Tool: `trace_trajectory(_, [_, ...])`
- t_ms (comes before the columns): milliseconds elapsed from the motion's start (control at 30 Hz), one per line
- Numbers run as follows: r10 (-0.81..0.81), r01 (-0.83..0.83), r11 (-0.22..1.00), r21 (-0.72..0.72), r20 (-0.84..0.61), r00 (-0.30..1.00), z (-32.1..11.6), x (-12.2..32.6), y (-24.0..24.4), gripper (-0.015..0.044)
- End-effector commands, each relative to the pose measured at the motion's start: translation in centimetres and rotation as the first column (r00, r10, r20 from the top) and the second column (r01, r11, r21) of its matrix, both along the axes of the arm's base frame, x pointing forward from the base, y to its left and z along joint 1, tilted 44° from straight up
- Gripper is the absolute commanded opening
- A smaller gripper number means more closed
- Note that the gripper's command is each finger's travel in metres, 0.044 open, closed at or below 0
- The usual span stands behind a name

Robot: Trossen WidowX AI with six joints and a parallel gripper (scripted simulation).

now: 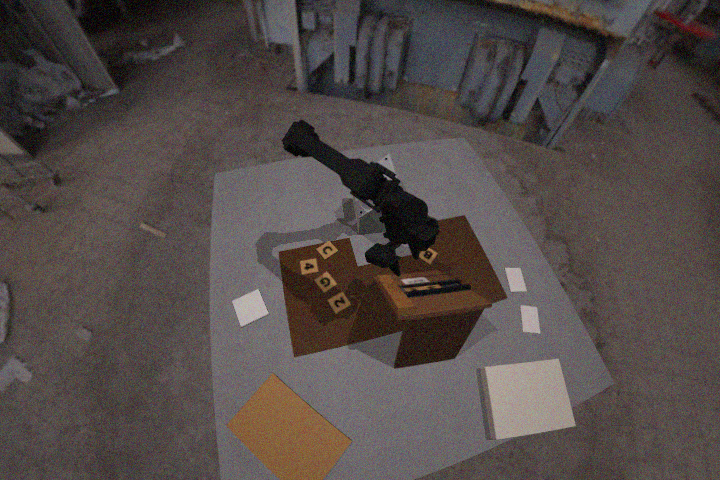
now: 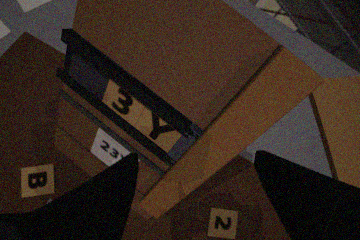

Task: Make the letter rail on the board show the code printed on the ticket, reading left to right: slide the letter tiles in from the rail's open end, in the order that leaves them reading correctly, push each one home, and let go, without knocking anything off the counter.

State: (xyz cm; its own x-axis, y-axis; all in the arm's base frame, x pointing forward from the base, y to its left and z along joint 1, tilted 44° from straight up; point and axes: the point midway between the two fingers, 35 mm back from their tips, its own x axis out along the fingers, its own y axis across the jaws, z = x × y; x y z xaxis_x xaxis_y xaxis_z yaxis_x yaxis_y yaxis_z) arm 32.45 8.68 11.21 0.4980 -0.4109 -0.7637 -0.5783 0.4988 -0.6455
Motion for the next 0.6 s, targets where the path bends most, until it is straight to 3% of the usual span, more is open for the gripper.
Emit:
trace_trajectory(0, [-0.314,0.288,0.943,0.169,0.152,0.937,2.0,2.3,-4.4,0.0340])
trace_trajectory(100, [-0.516,0.448,0.845,0.291,0.222,0.828,3.0,3.4,-7.8,0.0340])
trace_trajectory(267, [-0.690,0.579,0.712,0.397,0.238,0.684,2.5,3.9,-12.2,0.0340])
trace_trajectory(400, [-0.861,0.705,0.508,0.495,0.255,0.441,1.4,3.6,-17.0,0.0340])
trace_trajectory(567, [-0.940,0.754,0.336,0.564,0.255,0.229,0.3,2.8,-20.6,0.0340])
